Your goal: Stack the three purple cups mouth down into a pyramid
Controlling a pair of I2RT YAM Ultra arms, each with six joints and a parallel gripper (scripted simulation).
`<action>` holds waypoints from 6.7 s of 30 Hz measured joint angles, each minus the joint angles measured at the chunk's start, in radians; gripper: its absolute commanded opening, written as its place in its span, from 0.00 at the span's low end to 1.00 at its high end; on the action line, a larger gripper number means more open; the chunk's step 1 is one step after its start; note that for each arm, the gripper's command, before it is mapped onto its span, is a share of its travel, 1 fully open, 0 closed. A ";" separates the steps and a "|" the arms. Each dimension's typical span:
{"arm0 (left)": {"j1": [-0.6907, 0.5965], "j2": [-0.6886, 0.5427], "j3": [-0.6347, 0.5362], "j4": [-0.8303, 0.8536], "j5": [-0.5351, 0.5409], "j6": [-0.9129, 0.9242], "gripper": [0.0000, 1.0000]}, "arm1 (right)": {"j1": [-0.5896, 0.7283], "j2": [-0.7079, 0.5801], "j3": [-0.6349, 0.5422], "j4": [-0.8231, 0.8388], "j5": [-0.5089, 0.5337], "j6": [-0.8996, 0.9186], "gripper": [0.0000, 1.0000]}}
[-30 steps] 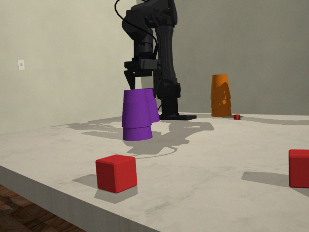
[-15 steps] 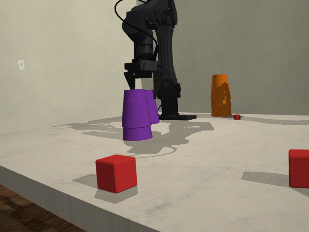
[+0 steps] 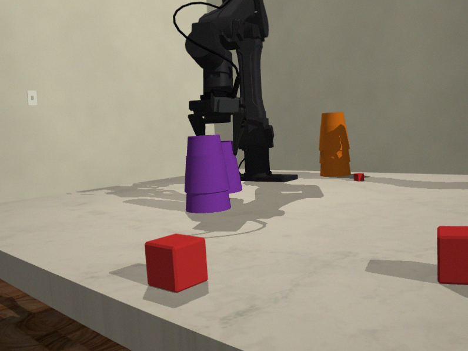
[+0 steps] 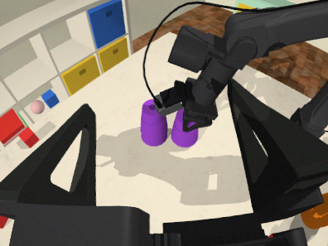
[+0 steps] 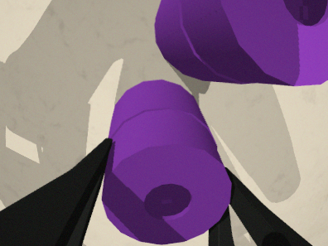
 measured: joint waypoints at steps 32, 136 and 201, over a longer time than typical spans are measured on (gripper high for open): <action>0.000 0.000 0.000 0.000 0.000 0.000 1.00 | 0.000 0.009 -0.061 0.072 0.000 0.000 0.00; 0.000 0.000 0.000 0.000 0.000 0.000 1.00 | -0.001 0.229 0.407 -0.166 0.005 0.002 0.81; 0.000 0.000 0.000 0.000 0.000 0.000 1.00 | -0.001 0.289 0.376 -0.057 -0.001 -0.006 0.00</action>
